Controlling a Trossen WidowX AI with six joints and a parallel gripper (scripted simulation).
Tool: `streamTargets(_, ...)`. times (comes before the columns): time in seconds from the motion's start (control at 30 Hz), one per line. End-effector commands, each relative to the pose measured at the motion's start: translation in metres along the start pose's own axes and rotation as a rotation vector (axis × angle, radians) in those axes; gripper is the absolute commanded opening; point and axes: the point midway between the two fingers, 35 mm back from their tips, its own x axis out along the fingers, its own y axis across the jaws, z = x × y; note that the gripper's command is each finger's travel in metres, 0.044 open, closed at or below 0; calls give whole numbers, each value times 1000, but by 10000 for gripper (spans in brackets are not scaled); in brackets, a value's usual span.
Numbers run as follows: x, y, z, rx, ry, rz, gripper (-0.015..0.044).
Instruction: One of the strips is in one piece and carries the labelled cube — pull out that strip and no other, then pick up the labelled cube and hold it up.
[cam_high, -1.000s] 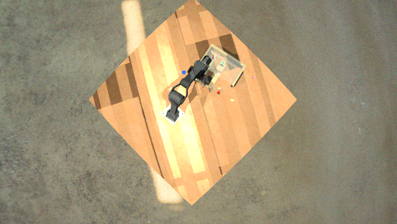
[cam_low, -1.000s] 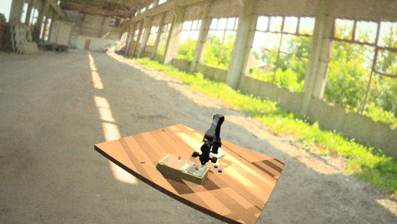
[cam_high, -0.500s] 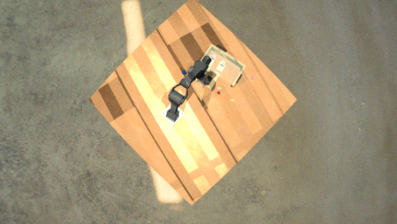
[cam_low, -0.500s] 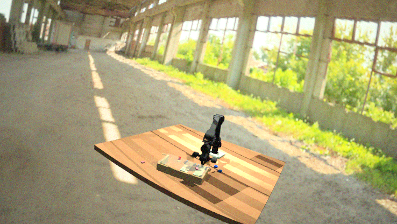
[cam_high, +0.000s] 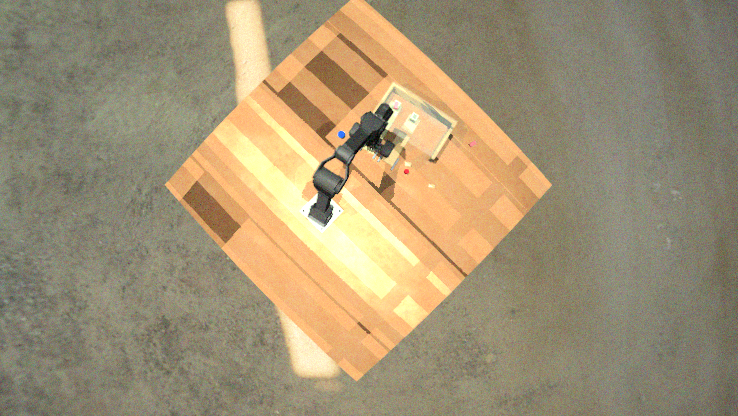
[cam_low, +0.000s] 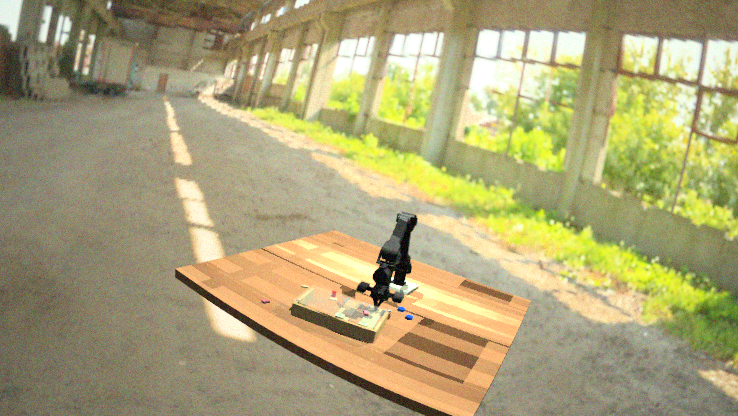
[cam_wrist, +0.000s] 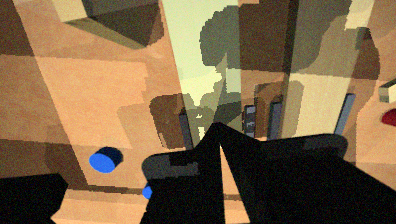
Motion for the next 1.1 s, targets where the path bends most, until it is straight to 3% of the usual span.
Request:
streamTargets(0.0,4,1,-1,-5,5,5,0)
streamTargets(1.07,6,1,-28,-5,8,5,0)
